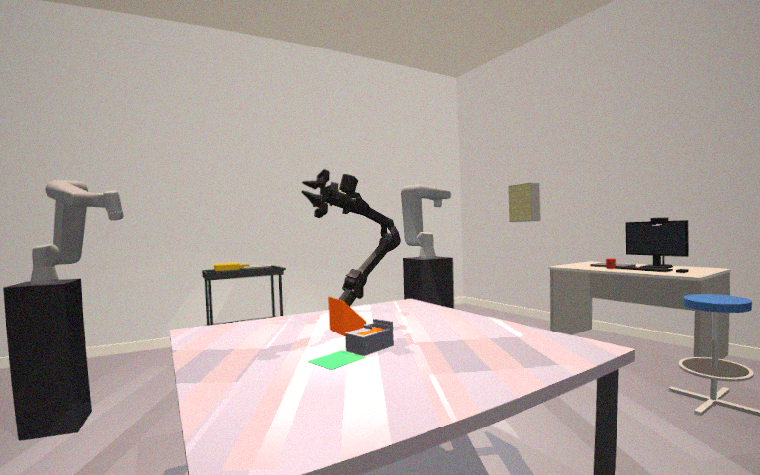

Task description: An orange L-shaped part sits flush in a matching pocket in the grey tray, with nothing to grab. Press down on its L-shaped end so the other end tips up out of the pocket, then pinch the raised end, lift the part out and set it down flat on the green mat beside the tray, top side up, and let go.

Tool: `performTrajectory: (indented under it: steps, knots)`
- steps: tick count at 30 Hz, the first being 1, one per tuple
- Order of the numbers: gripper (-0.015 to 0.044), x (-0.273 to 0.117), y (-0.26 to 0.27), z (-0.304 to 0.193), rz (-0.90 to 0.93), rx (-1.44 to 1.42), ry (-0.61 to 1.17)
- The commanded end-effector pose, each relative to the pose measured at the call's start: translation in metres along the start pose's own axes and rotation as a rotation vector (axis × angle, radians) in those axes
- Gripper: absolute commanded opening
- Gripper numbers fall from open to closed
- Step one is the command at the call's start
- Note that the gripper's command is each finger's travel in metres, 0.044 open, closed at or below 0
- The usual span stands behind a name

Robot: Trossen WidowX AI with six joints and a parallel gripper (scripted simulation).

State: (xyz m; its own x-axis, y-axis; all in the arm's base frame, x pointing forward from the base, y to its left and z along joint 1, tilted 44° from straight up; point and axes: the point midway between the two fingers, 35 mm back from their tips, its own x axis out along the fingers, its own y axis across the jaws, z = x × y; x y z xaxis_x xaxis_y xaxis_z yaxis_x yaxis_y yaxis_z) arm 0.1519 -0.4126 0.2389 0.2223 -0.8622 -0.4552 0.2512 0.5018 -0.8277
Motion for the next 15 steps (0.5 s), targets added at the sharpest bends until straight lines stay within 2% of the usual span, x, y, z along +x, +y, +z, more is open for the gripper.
performTrajectory:
  steps: [1,8,15]
  knots:
    - [0.018,0.001,0.068,0.04,0.24,-0.041,-0.094]
    - [0.018,-0.031,0.181,0.088,0.663,-0.125,-0.202]
    - [0.018,-0.104,0.285,0.109,1.122,-0.216,-0.218]
